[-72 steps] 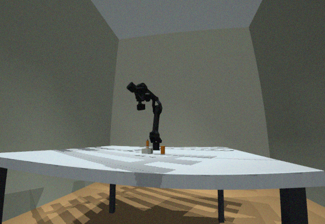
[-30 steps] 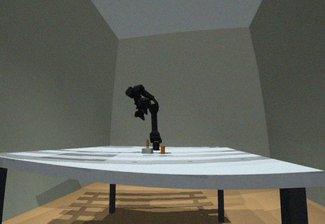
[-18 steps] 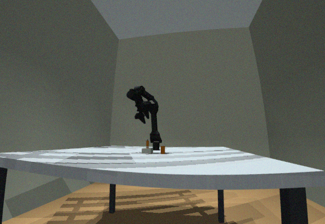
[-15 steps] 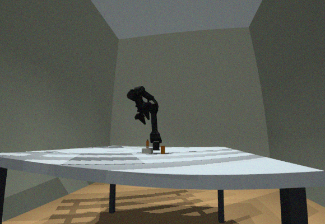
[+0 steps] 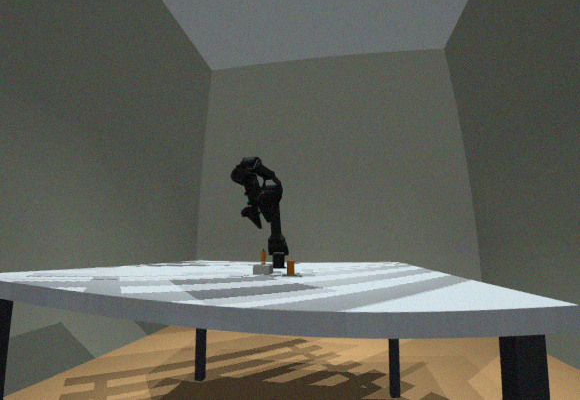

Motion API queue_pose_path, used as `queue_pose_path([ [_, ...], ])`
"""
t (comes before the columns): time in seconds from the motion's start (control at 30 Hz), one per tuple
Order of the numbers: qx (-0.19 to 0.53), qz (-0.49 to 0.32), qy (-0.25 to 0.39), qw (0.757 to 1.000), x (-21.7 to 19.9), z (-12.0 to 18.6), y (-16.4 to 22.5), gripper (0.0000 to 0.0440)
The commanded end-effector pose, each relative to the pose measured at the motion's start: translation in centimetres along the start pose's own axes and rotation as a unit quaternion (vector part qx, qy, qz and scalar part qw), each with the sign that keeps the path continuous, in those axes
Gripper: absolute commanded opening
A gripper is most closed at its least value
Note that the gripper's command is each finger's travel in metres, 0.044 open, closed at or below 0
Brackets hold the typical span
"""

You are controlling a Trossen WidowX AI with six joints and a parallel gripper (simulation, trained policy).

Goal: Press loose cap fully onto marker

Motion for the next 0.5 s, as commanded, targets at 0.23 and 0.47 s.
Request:
queue_pose_path([
  [0.23, 0.003, 0.022, -0.040, 0.999, -0.3, -1.9, 0.0, 0.0313],
  [0.47, 0.006, 0.037, -0.063, 0.997, -0.5, -3.0, -0.1, 0.0313],
])
Point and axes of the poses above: the point midway between the two fingers, 35 mm back from their tips, its own z axis back along the fingers, its own x axis across the jaws, y = z × x, the point moved 1 cm from there along z, back along the fingers, and after that the axes turned 12 degrees about -z, right-handed, at the moved point
